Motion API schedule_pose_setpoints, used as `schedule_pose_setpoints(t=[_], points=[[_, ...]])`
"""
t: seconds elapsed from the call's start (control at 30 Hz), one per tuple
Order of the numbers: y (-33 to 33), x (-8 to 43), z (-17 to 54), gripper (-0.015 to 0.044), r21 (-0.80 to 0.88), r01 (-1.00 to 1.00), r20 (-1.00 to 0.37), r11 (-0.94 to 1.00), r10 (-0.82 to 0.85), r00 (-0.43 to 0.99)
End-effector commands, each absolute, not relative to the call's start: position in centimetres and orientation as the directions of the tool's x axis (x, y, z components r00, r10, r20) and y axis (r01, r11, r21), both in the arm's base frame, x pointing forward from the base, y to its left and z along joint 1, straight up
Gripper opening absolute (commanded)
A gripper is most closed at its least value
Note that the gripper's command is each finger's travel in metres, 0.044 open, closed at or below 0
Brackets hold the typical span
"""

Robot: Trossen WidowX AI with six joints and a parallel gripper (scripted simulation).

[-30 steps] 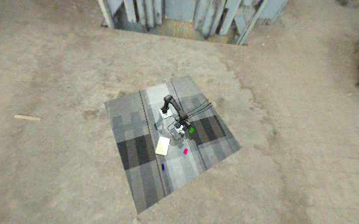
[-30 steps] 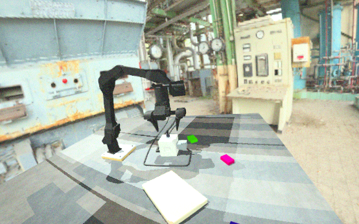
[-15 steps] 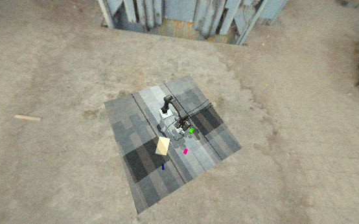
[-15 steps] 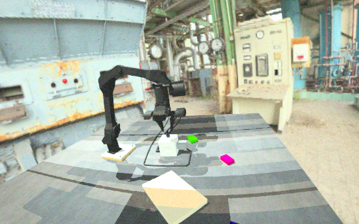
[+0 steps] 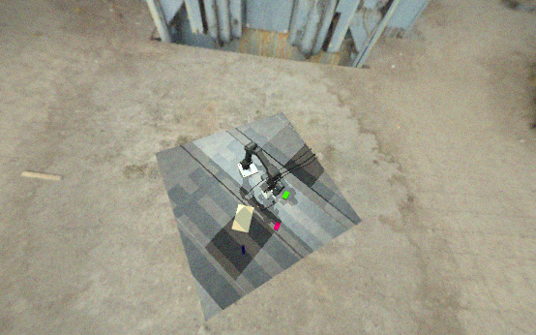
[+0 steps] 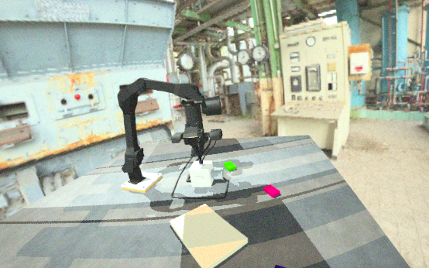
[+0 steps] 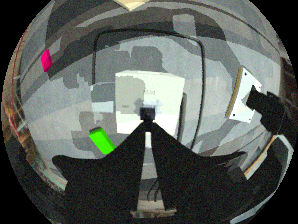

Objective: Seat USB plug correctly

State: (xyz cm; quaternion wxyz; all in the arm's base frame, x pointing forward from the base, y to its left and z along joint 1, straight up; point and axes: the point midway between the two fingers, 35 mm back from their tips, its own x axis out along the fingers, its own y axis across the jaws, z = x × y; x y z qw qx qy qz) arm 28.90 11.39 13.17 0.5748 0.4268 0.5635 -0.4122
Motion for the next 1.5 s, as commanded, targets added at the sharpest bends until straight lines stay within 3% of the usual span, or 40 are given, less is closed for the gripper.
schedule_pose_setpoints(t=[0.0, 1.47], points=[[11.4, 28.9, 13.2, 0.0000, 0.026, 0.955, -1.000, 0.296, 0.007, 0.025], [11.4, 28.8, 15.7, 0.0000, 0.026, 0.955, -1.000, 0.296, 0.007, 0.025]])
